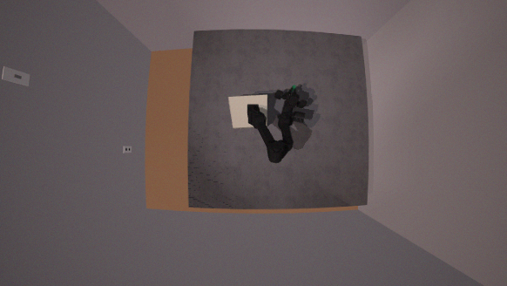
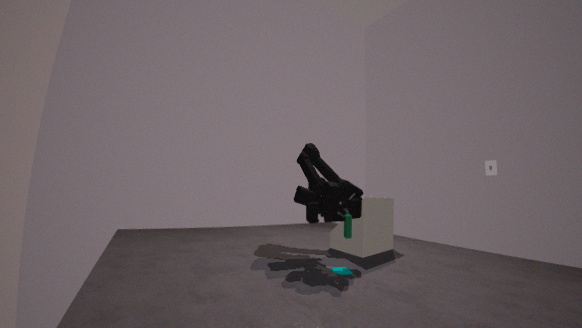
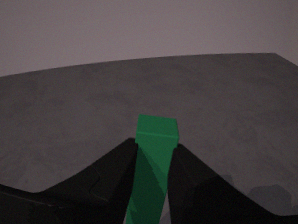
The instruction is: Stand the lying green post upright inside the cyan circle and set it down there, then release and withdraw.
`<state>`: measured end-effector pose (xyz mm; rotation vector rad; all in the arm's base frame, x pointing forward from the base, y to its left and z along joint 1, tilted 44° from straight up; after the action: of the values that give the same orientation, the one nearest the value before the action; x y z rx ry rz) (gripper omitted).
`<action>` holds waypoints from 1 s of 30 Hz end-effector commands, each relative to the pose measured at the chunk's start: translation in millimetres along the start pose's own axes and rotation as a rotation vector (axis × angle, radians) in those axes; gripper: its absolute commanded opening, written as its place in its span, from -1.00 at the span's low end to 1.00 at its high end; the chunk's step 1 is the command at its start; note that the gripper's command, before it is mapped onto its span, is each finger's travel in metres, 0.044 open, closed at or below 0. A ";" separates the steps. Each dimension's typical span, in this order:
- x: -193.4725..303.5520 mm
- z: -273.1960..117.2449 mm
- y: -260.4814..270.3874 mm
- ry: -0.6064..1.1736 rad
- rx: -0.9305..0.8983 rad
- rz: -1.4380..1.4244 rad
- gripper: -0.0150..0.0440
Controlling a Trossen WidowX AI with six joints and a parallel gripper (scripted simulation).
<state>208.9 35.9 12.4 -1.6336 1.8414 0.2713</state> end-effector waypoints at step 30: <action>2.1 -13.9 6.8 -0.100 0.087 -0.095 -0.42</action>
<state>197.8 27.7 19.7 -1.6093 1.6844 0.2271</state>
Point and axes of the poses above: the point midway between the two fingers, 35 mm back from their tips, its own z axis out along the fingers, its own y axis across the jaws, x = y × z, the point moved 9 cm from there along -z, back along the fingers, and after that the axes turned 6 degrees about -z, right-handed, at the moved point
